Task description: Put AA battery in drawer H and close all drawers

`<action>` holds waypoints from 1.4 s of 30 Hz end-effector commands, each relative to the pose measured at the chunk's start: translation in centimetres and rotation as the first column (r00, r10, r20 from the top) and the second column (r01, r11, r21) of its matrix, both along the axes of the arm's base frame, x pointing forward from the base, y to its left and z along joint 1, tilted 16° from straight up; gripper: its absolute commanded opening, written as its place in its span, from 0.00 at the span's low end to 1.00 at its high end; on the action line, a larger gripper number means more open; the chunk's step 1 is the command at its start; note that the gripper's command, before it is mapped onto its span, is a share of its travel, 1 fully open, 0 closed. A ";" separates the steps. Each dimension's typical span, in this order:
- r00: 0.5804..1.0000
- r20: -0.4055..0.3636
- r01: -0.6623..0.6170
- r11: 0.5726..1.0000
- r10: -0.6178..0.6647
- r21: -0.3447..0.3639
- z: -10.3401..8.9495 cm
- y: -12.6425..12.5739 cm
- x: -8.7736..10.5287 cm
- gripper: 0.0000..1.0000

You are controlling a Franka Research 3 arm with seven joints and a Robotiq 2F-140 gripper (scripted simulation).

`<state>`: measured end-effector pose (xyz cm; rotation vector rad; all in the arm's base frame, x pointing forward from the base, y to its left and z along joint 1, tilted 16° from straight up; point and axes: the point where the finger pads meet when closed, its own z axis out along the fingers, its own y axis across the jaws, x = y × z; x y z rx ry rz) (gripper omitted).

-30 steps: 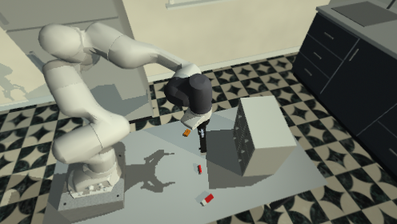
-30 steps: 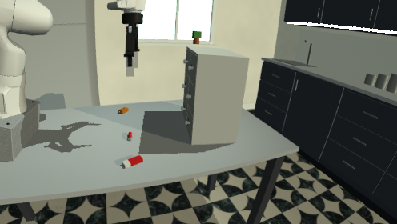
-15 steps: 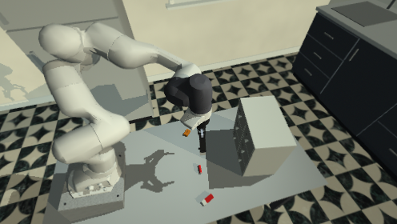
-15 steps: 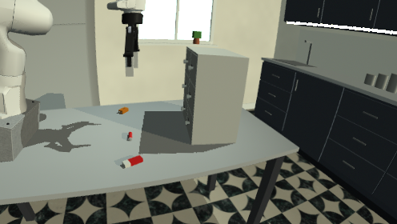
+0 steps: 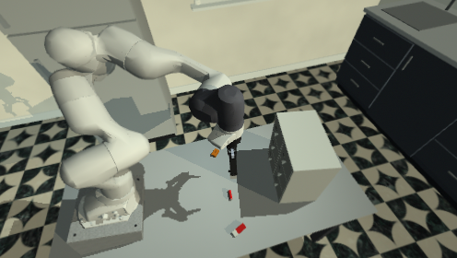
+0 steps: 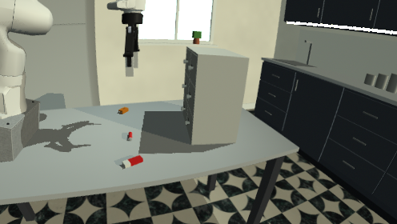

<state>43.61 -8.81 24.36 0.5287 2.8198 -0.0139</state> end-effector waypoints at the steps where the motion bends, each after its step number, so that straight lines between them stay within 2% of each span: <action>1: 1.000 0.000 0.000 1.000 0.000 0.000 0.0 0.0 0.0 1.00; 11: 1.000 -0.001 -0.021 1.000 0.021 -0.006 0.0 0.1 0.1 1.00; 14: 0.989 -0.012 -0.148 0.988 0.147 -0.040 0.1 0.7 0.3 1.00; 16: 0.950 -0.033 -0.312 0.947 0.310 -0.081 0.1 1.5 0.7 1.00; 19: 0.950 -0.033 -0.312 0.947 0.310 -0.081 0.1 1.5 0.7 1.00; 20: 0.911 -0.049 -0.412 0.905 0.409 -0.106 0.2 2.0 0.9 1.00; 22: 0.911 -0.049 -0.412 0.905 0.409 -0.106 0.2 2.0 0.9 1.00; 23: 0.870 -0.067 -0.492 0.862 0.488 -0.124 0.2 2.5 1.2 1.00; 24: 0.855 -0.071 -0.518 0.845 0.513 -0.131 0.2 2.5 1.2 1.00; 26: 0.855 -0.071 -0.519 0.845 0.514 -0.131 0.2 2.5 1.2 1.00; 27: 0.808 -0.090 -0.590 0.795 0.583 -0.145 0.2 3.1 1.5 1.00; 28: 0.790 -0.096 -0.613 0.776 0.606 -0.152 0.2 3.1 1.5 1.00; 31: 0.779 -0.099 -0.627 0.763 0.619 -0.156 0.2 3.1 1.5 1.00; 32: 0.716 -0.122 -0.697 0.697 0.687 -0.168 0.3 3.8 1.8 1.00; 33: 0.696 -0.127 -0.717 0.675 0.707 -0.174 0.3 3.8 1.8 1.00; 34: 0.683 -0.131 -0.729 0.661 0.719 -0.177 0.3 3.8 1.8 1.00; 36: 0.683 -0.131 -0.729 0.661 0.719 -0.177 0.3 3.8 1.8 1.00; 37: 0.613 -0.156 -0.788 0.587 0.774 -0.185 0.3 4.5 2.1 1.00; 39: 0.568 -0.167 -0.820 0.538 0.806 -0.194 0.3 4.5 2.1 1.00; 40: 0.568 -0.167 -0.820 0.538 0.806 -0.194 0.3 4.5 2.1 1.00; 41: 0.513 -0.187 -0.855 0.481 0.837 -0.195 0.4 5.2 2.4 1.00; 42: 0.487 -0.194 -0.870 0.452 0.851 -0.198 0.4 5.2 2.4 1.00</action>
